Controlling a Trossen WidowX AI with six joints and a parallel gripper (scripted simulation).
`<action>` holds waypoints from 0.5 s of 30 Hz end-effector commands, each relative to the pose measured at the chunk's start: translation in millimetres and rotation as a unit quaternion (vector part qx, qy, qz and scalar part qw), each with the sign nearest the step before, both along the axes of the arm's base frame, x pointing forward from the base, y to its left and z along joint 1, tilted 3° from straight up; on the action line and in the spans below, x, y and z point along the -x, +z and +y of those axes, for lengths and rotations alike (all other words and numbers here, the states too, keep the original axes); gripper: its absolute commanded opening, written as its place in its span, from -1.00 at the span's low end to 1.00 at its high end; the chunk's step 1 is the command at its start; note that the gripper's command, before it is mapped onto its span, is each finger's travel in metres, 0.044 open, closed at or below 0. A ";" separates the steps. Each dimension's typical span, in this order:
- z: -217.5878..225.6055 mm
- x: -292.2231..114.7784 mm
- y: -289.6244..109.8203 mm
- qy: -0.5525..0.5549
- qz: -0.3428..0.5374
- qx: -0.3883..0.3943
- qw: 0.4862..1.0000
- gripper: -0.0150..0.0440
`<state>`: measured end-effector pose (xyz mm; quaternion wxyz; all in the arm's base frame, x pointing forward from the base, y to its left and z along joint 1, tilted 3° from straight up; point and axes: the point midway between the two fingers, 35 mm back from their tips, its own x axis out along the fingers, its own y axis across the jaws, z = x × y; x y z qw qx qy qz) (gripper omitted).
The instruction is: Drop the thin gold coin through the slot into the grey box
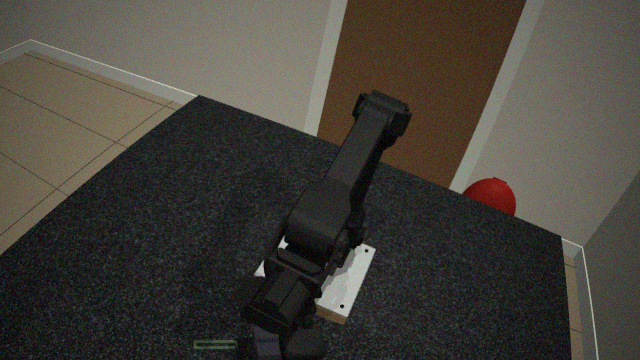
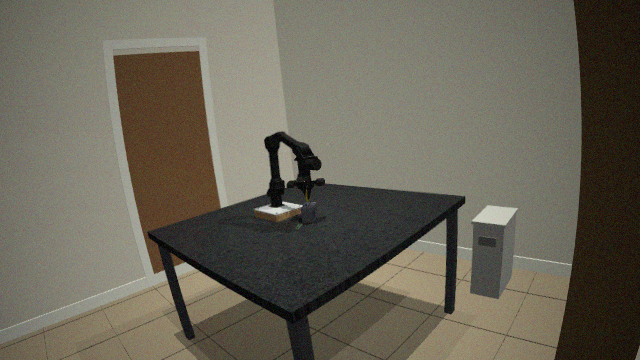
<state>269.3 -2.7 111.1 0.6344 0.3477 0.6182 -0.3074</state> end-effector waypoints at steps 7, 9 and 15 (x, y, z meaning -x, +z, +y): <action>0.0 2.8 -5.4 0.003 0.003 0.000 1.000 -0.49; 0.1 2.8 -6.2 0.003 0.003 0.000 1.000 -0.49; 0.6 2.1 -8.7 0.003 0.003 0.000 1.000 -0.49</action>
